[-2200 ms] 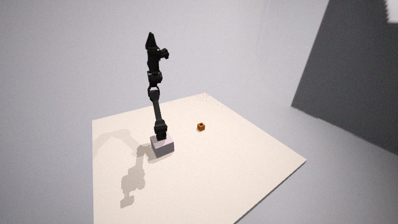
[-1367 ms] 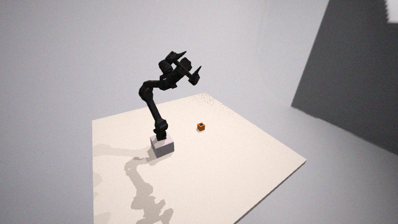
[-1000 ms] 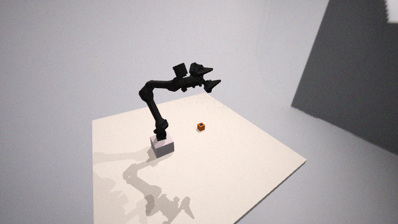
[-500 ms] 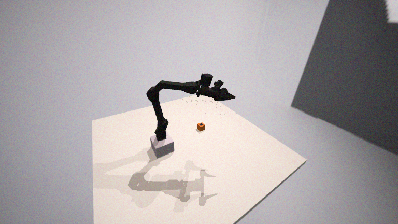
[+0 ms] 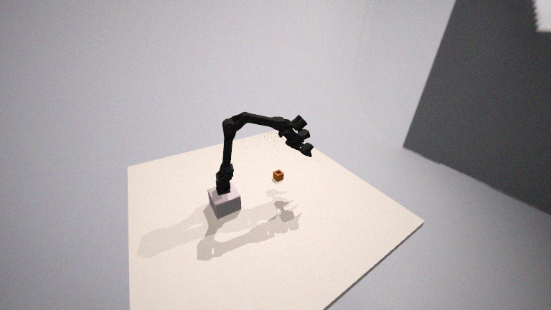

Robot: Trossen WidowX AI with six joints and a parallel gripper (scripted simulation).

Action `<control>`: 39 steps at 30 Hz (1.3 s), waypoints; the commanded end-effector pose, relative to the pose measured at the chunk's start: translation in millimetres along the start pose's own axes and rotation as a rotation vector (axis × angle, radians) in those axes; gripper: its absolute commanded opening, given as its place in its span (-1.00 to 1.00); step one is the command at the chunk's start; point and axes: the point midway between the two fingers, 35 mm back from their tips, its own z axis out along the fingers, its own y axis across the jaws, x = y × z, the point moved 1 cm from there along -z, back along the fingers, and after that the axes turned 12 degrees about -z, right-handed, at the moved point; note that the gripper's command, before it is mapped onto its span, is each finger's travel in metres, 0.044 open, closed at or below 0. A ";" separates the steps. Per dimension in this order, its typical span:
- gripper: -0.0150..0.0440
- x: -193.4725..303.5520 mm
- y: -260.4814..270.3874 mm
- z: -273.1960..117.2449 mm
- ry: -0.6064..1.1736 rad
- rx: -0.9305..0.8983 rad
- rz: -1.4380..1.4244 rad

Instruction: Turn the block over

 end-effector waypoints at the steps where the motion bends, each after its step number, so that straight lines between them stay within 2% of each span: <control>1: 1.00 14.0 55.3 24.6 0.161 -0.132 0.018; 10: 1.00 67.1 170.8 45.8 0.587 -0.314 0.006; 24: 1.00 74.5 177.2 40.0 0.597 -0.316 0.005; 28: 1.00 91.6 185.0 66.4 0.597 -0.316 0.005; 39: 1.00 101.3 190.4 80.4 0.597 -0.316 0.005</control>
